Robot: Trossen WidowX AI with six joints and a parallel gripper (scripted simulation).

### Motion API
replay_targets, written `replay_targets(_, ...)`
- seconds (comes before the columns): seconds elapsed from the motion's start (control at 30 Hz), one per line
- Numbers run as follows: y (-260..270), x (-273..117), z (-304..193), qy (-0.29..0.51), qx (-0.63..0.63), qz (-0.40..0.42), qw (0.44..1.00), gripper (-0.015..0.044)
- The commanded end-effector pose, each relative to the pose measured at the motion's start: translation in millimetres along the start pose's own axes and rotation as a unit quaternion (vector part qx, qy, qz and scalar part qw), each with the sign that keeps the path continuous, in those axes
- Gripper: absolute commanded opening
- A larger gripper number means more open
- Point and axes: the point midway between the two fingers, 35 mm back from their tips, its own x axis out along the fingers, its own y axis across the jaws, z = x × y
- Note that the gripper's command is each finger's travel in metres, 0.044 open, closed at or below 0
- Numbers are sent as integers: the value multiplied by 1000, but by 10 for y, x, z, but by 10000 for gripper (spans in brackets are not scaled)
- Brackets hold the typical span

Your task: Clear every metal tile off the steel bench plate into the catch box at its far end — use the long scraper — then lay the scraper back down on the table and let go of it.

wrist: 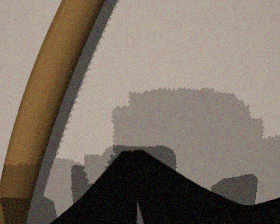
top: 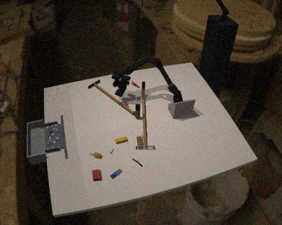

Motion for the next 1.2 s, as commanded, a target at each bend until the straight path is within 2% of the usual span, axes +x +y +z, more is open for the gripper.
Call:
replay_targets(0.0, -3, 94, -33, 0, -2, 2, 1000, 0)
replay_targets(0.43, -55, 398, -151, -4, -1, -2, 1000, 0)
replay_targets(1.17, 97, 423, -34, -3, 0, -1, 1000, 0)
